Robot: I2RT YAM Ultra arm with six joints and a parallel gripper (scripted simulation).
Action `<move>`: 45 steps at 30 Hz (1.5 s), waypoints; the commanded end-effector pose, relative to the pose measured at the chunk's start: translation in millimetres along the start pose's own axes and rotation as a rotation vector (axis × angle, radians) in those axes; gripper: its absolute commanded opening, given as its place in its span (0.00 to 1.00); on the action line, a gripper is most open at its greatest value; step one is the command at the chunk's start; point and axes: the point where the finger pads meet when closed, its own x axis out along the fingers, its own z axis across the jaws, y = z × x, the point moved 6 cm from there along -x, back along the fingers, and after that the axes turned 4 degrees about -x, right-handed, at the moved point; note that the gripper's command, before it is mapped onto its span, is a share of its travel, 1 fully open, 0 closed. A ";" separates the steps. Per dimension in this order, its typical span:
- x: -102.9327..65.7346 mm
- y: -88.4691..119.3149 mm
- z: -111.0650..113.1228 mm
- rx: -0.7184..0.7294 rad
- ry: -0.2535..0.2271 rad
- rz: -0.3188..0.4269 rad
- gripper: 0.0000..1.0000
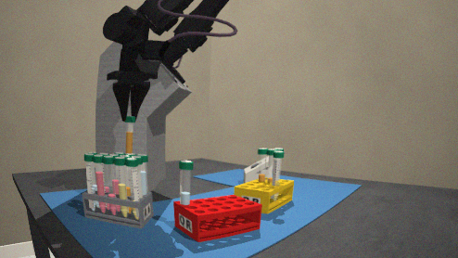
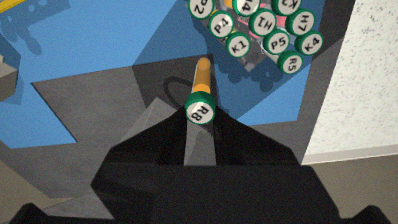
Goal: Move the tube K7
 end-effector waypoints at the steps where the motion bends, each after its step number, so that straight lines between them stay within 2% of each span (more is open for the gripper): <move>1: -4.4 2.2 -13.9 -0.031 0.010 -0.010 0.00; 17: -4.4 41.1 -47.5 -0.031 0.012 -0.005 0.00; 22: -6.8 33.2 -51.4 -0.040 0.013 -0.023 0.00; 26: -1.8 30.1 -53.6 -0.041 -0.002 -0.013 0.00; 36: -2.7 21.9 -64.3 -0.024 0.000 -0.015 0.00; 37: -7.0 19.7 -67.7 -0.023 0.012 -0.023 0.00; 45: -4.0 12.9 -76.5 -0.020 0.003 -0.017 0.00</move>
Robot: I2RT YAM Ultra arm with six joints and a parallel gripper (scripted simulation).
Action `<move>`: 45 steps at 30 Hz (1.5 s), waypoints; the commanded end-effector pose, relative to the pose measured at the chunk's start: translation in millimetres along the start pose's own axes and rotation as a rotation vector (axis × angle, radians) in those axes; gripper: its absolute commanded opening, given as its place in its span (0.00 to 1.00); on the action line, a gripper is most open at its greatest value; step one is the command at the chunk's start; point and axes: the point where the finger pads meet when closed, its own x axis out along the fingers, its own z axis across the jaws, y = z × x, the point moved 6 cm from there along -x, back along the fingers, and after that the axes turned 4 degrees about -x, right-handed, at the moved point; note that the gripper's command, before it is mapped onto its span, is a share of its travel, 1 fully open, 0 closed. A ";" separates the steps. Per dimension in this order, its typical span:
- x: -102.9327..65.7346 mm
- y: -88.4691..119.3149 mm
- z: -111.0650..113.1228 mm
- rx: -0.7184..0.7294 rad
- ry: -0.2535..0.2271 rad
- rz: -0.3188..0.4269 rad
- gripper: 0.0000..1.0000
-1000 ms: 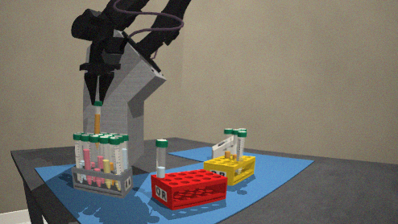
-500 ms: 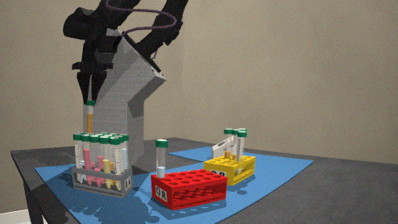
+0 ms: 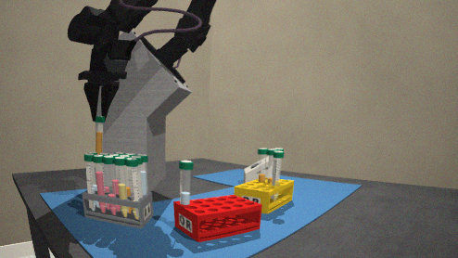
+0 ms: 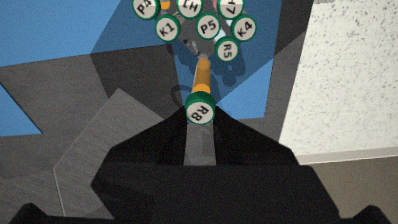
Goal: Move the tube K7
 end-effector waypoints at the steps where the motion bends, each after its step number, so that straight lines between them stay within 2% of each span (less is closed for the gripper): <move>1: -3.9 -5.6 -10.1 0.026 -0.003 -0.021 0.00; 31: -4.8 -7.9 -9.2 0.008 0.005 -0.014 0.00; 34: -10.8 -20.1 -13.3 -0.005 0.017 -0.028 0.00; 45: -9.9 -24.8 -15.0 -0.018 0.029 -0.035 0.00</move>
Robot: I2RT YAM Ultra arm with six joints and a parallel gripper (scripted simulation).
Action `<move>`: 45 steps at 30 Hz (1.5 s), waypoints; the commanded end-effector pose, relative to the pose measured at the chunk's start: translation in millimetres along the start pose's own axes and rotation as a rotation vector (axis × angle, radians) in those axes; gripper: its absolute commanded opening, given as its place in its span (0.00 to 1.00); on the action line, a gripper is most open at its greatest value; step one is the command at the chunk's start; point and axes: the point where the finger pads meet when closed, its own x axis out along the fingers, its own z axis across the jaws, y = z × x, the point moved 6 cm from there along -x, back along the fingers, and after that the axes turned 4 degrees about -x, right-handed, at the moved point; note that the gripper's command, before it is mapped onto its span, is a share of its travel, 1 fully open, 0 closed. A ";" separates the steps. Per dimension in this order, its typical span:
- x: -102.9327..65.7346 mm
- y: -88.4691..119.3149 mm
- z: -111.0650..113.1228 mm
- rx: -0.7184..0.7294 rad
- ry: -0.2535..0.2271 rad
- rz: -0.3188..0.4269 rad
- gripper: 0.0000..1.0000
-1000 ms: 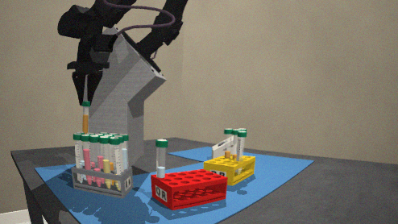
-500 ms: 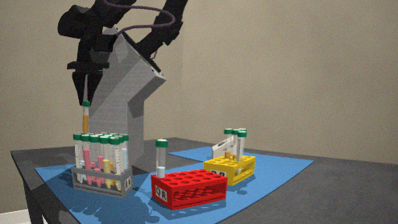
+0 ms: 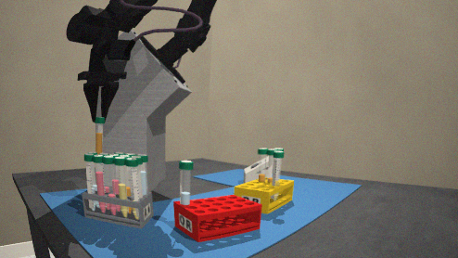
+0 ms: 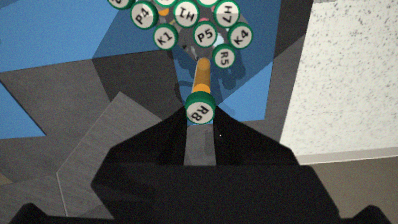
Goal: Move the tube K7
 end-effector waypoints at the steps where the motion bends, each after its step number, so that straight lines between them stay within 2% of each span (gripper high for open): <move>1: -10.7 -18.3 -11.3 -0.036 0.043 -0.039 0.00; 14: -6.5 -13.6 -9.8 -0.021 0.038 -0.039 0.00; 18: 2.3 -2.3 2.0 0.007 0.006 -0.022 0.00; 29: 9.7 6.2 6.0 0.023 -0.006 -0.017 0.00; 36: 5.0 -7.0 -8.0 -0.015 0.028 -0.034 0.00; 45: 10.8 -5.1 -7.9 -0.009 0.020 -0.029 0.00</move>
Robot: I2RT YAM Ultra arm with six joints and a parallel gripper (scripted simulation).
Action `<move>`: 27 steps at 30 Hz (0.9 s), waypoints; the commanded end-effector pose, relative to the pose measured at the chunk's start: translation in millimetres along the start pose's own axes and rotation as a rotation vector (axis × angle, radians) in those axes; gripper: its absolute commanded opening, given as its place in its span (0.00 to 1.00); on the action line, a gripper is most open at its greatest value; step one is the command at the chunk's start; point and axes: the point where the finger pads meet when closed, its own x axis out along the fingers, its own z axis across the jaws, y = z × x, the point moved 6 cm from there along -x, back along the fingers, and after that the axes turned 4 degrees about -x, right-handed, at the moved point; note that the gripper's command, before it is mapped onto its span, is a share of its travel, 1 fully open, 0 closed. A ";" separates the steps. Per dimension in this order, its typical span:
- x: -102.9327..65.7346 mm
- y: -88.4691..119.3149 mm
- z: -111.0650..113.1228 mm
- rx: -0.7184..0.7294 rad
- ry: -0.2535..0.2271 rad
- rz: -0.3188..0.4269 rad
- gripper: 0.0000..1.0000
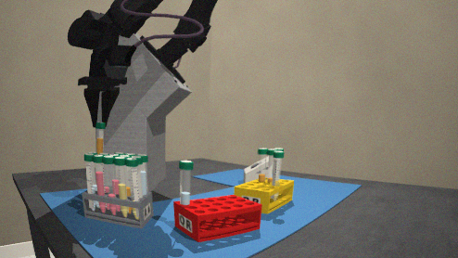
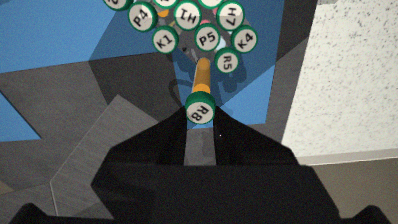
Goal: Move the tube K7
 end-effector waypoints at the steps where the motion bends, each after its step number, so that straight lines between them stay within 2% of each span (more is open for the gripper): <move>1: 0.5 -4.7 -9.9 -0.002 0.014 -0.026 0.00; 3: 0.5 -4.7 -9.9 -0.002 0.014 -0.026 0.00; 4: -7.1 -10.8 -13.2 -0.014 0.036 -0.039 0.00; 9: 2.0 -6.4 -10.9 -0.004 0.015 -0.027 0.00; 20: 4.8 -6.1 -12.4 0.000 0.015 -0.028 0.00; 21: -2.3 -14.1 -15.1 -0.018 0.036 -0.039 0.00; 27: 6.7 -7.2 -13.9 0.001 0.016 -0.029 0.00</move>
